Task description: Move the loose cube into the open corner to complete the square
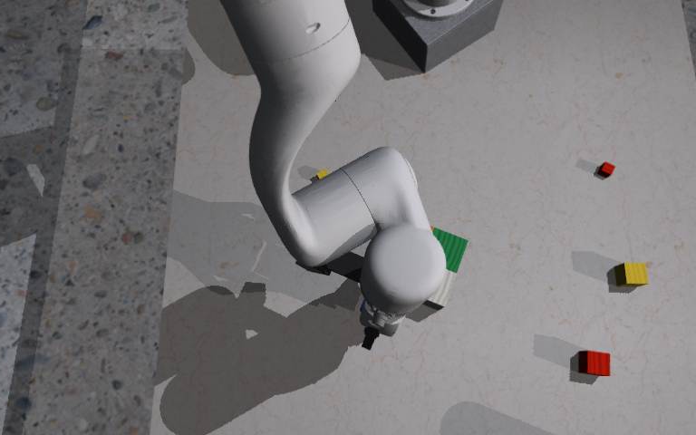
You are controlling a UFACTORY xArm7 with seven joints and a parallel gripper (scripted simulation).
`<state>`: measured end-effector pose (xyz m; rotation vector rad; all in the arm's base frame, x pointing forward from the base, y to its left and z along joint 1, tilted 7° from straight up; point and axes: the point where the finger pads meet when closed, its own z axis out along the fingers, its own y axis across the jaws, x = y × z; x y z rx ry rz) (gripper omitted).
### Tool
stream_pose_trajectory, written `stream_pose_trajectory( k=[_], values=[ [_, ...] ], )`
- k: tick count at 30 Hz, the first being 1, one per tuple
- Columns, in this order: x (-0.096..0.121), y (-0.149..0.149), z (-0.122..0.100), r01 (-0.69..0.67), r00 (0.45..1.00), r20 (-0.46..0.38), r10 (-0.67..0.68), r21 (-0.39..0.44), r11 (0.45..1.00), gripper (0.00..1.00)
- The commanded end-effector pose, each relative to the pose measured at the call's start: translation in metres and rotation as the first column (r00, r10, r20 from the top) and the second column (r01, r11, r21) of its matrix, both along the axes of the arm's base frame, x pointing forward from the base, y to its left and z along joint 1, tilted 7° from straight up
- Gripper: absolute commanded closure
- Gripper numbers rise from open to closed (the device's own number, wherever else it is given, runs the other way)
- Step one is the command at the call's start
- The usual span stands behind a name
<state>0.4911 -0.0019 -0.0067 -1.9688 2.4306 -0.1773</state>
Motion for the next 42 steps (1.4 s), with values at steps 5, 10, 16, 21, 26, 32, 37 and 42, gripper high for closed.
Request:
stream_pose_trajectory(
  k=[5,10,16,21,26,32,37,42],
  values=[
    [0.003,0.000,-0.009,-0.001,1.000,0.005,0.001,0.000,1.000,1.00],
    [0.003,-0.001,-0.015,-0.001,1.000,0.005,0.001,0.000,1.000,1.00],
    [0.004,-0.001,-0.019,-0.001,1.000,0.005,0.001,0.000,1.000,1.00],
    [0.004,-0.002,-0.022,-0.001,1.000,0.005,0.001,0.000,1.000,1.00],
    [0.004,-0.002,-0.024,-0.001,1.000,0.005,0.001,0.000,1.000,1.00],
    [0.004,-0.002,-0.024,-0.001,1.000,0.005,0.001,0.000,1.000,1.00],
    [0.004,-0.002,-0.025,-0.001,1.000,0.005,0.001,0.000,1.000,1.00],
    [0.004,-0.002,-0.025,-0.001,1.000,0.005,0.001,0.000,1.000,1.00]
  ],
)
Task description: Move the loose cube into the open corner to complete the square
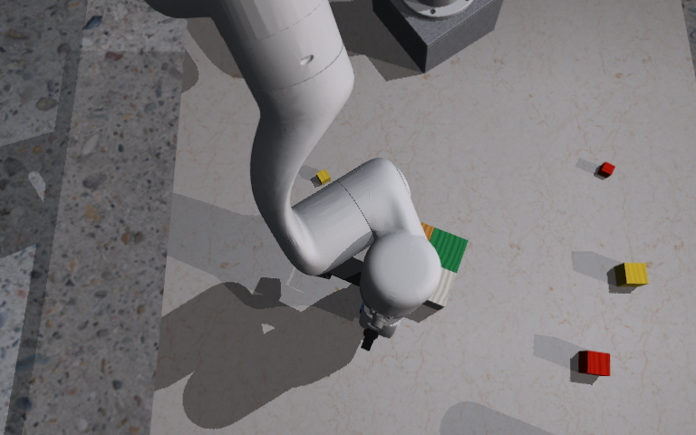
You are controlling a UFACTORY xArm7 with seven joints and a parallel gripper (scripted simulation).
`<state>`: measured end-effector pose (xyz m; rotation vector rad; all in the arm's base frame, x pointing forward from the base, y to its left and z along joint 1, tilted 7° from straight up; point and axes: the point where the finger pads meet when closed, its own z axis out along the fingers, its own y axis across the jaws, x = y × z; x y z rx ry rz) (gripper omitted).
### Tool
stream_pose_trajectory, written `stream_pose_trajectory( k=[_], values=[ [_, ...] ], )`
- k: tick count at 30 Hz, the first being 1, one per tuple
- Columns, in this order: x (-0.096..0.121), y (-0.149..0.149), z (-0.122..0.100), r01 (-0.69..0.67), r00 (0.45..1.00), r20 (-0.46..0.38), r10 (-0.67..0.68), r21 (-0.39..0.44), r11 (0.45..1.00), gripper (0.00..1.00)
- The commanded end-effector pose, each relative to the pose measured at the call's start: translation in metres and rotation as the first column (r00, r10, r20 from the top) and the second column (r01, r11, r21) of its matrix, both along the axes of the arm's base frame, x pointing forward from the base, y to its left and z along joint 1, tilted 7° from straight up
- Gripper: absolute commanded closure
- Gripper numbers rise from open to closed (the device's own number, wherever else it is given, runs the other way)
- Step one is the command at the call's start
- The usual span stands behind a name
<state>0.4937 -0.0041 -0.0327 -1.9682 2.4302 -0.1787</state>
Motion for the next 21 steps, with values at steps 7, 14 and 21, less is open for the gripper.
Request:
stream_pose_trajectory(
  k=[7,14,21],
  values=[
    [0.0014,0.0004,0.0015,-0.001,1.000,0.004,0.001,0.000,1.000,0.17],
    [0.0014,0.0004,0.0015,-0.001,1.000,0.004,0.001,0.000,1.000,0.17],
    [0.0014,0.0004,0.0015,-0.001,1.000,0.004,0.001,0.000,1.000,0.17]
  ],
)
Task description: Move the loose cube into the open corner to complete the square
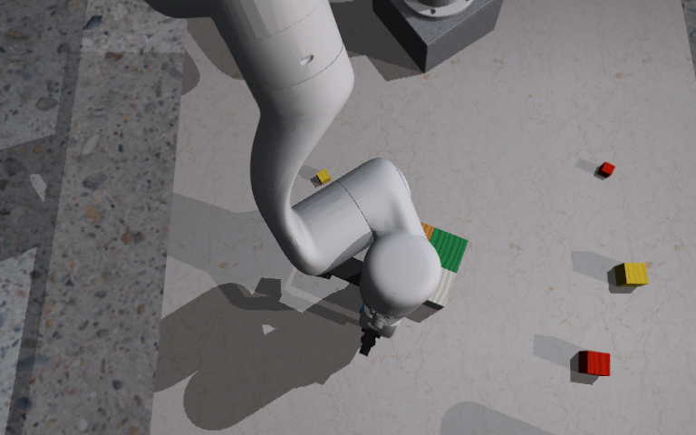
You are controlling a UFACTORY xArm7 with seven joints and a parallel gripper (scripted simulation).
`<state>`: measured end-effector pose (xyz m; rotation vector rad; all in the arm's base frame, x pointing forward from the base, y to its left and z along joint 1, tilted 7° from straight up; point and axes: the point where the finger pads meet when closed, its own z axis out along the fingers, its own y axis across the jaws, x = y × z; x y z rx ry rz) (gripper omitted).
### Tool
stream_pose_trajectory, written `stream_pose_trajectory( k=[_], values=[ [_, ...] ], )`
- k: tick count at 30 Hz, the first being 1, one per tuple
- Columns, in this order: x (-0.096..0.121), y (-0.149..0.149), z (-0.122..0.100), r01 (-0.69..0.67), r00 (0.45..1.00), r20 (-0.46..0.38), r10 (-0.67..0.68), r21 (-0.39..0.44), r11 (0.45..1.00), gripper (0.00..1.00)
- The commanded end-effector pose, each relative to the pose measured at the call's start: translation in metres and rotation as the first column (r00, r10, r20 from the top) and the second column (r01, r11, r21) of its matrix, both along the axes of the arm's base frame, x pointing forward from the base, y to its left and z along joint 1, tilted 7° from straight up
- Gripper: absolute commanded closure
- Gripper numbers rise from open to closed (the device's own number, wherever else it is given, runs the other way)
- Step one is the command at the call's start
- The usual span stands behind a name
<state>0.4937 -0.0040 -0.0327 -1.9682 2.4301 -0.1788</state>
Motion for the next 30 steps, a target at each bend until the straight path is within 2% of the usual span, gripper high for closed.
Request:
stream_pose_trajectory(
  k=[1,30],
  values=[
    [0.0014,0.0004,0.0015,-0.001,1.000,0.004,0.001,0.000,1.000,0.17],
    [0.0010,0.0008,0.0067,-0.001,1.000,0.004,0.001,0.000,1.000,0.17]
  ],
)
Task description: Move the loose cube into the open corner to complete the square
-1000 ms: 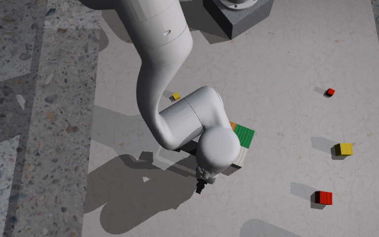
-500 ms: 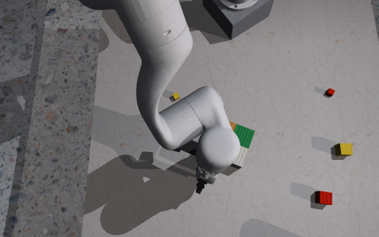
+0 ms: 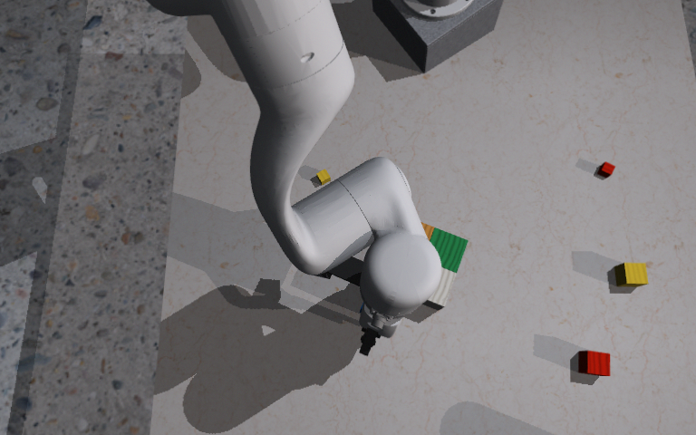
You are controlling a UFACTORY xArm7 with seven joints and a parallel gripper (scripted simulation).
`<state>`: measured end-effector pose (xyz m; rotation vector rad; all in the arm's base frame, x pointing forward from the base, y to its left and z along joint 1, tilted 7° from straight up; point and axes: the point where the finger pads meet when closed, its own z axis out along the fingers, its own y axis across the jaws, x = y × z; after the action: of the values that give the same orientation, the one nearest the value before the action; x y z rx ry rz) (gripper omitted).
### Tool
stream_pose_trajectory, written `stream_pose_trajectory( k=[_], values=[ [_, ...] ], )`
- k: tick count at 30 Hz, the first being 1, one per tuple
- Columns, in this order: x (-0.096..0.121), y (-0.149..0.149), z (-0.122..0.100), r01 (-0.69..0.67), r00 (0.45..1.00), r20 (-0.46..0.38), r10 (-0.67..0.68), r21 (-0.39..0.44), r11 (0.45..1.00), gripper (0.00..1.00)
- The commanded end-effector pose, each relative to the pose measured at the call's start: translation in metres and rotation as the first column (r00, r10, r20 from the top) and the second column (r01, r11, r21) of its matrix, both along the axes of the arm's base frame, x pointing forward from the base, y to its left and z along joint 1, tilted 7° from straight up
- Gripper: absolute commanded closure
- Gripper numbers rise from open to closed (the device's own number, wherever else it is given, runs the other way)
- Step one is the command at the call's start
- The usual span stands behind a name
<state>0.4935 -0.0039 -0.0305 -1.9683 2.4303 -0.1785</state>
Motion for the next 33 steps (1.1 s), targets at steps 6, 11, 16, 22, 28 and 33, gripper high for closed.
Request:
stream_pose_trajectory(
  k=[6,11,16,22,28,33],
  values=[
    [0.001,0.001,0.013,-0.001,1.000,0.004,0.001,0.000,1.000,0.17],
    [0.000,0.002,0.023,-0.001,1.000,0.004,0.001,0.000,1.000,0.17],
    [-0.002,0.003,0.038,-0.001,1.000,0.004,0.001,0.000,1.000,0.17],
    [-0.003,0.005,0.057,-0.001,1.000,0.004,0.001,0.000,1.000,0.17],
    [-0.004,0.006,0.069,-0.001,1.000,0.004,0.001,0.000,1.000,0.17],
    [-0.005,0.007,0.082,-0.001,1.000,0.004,0.001,0.000,1.000,0.17]
  ],
)
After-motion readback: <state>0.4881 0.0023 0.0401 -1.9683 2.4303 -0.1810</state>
